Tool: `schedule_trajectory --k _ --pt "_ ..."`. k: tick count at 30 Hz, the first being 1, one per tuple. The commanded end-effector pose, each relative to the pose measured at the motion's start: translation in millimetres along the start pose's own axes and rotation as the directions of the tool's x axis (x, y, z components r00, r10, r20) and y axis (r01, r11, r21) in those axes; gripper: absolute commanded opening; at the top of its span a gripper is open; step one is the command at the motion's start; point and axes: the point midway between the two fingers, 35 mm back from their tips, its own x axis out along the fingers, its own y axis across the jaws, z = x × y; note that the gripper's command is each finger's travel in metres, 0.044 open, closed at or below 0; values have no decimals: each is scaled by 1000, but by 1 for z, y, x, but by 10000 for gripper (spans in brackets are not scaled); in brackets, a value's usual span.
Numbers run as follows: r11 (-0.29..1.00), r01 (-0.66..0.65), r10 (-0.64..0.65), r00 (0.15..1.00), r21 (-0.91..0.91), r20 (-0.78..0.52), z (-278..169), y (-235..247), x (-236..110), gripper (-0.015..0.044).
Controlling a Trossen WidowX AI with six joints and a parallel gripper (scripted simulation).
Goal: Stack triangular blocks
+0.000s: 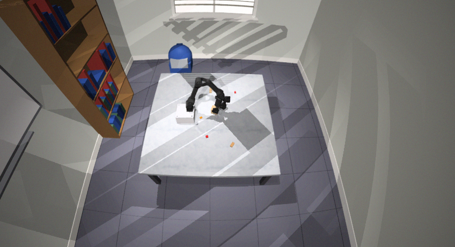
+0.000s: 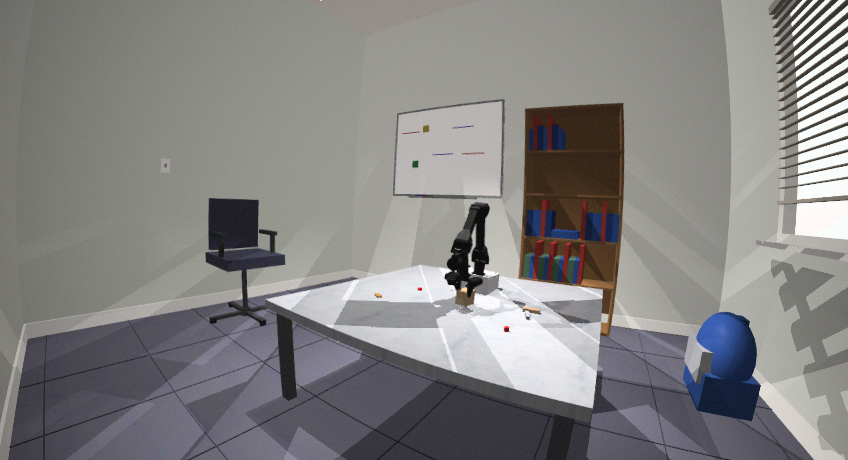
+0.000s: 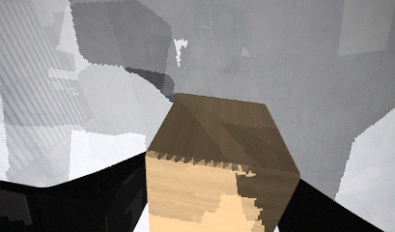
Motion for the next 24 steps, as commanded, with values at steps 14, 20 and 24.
schedule_trajectory --k 14,20,24 --pt "1000 0 0 1000 0 0 0 0 0 440" --pt "1000 0 0 1000 0 2 6 2 -68 440" --pt "1000 1 -1 1000 0 3 0 0 -111 440"
